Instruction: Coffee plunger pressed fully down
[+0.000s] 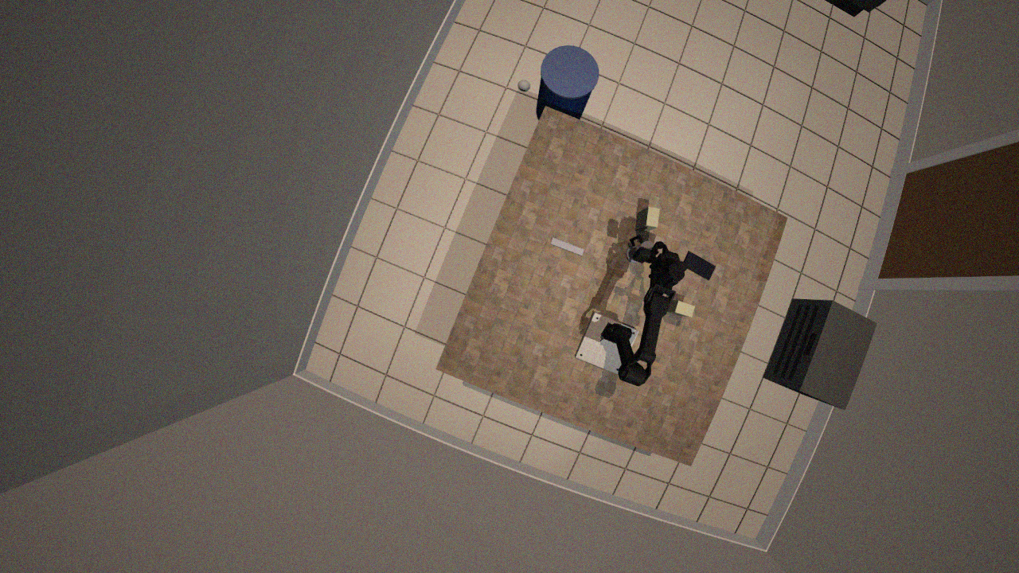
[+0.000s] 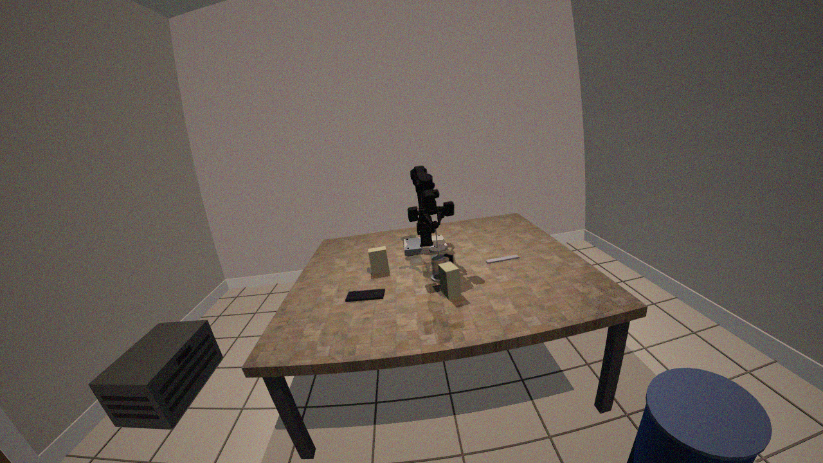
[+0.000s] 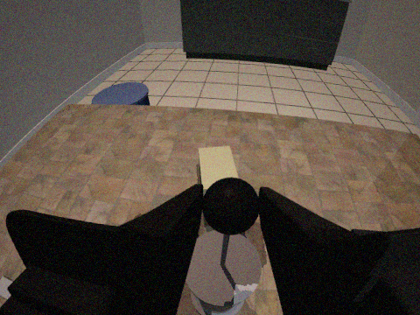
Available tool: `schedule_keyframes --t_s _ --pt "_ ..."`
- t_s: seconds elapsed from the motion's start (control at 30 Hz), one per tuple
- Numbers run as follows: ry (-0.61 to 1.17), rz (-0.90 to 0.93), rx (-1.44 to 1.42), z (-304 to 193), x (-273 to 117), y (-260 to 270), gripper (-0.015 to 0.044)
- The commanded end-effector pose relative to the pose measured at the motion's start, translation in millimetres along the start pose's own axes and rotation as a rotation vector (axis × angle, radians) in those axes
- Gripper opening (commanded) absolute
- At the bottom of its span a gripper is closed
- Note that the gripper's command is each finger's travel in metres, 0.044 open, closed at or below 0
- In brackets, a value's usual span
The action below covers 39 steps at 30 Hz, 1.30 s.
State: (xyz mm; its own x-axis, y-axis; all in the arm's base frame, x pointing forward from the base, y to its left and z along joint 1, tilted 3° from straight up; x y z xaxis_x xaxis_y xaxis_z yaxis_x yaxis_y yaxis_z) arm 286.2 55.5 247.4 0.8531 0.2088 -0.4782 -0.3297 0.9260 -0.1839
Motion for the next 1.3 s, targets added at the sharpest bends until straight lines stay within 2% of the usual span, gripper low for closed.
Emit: schedule_keyframes --t_s 0.0,0.87,1.27 --pt "0.048 0.008 0.006 -17 10 4 0.0114" --pt "0.048 0.008 0.006 -51 34 13 0.0114" --pt "0.047 0.008 0.006 -49 43 14 0.0114"
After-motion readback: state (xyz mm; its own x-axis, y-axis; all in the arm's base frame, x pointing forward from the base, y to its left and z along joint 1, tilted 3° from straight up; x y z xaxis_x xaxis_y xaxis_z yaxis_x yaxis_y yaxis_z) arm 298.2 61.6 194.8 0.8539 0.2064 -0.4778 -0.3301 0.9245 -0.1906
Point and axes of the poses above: the point midway between the two fingers, 35 mm back from their tips, its own x axis out along the fingers, its own y axis across the jaws, z = x × y, the point moved 8 cm from there along -x, back along the fingers, and after that the axes turned 14 degrees about -x, right-handed, at the moved point
